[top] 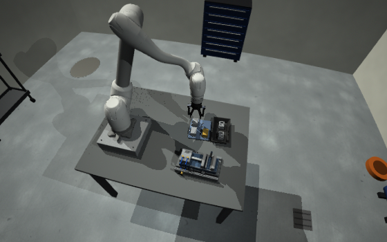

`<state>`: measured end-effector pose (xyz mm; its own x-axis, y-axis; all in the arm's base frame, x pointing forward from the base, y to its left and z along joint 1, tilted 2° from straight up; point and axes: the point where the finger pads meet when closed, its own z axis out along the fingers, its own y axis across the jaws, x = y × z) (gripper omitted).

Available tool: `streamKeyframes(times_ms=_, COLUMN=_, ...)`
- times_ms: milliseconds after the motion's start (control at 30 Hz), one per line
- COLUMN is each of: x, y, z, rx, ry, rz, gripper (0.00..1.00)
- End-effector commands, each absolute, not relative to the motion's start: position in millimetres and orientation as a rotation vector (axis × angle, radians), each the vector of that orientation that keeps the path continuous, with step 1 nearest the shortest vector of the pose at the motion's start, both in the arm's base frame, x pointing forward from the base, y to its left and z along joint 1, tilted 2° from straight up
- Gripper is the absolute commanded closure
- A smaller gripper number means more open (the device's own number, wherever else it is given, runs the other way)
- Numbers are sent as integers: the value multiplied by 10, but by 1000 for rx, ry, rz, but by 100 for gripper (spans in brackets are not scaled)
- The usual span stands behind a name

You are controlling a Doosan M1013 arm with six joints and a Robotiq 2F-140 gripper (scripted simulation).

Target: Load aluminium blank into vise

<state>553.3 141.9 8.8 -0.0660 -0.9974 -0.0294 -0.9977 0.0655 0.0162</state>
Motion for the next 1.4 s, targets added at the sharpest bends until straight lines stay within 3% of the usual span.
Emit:
streamKeyframes(times_ms=0, x=5522, y=1439, z=70, rx=-2135, ry=2287, rz=55, gripper=60)
streamKeyframes(times_ms=1367, x=5521, y=1442, z=-19, rx=-2135, ry=2287, rz=55, gripper=60)
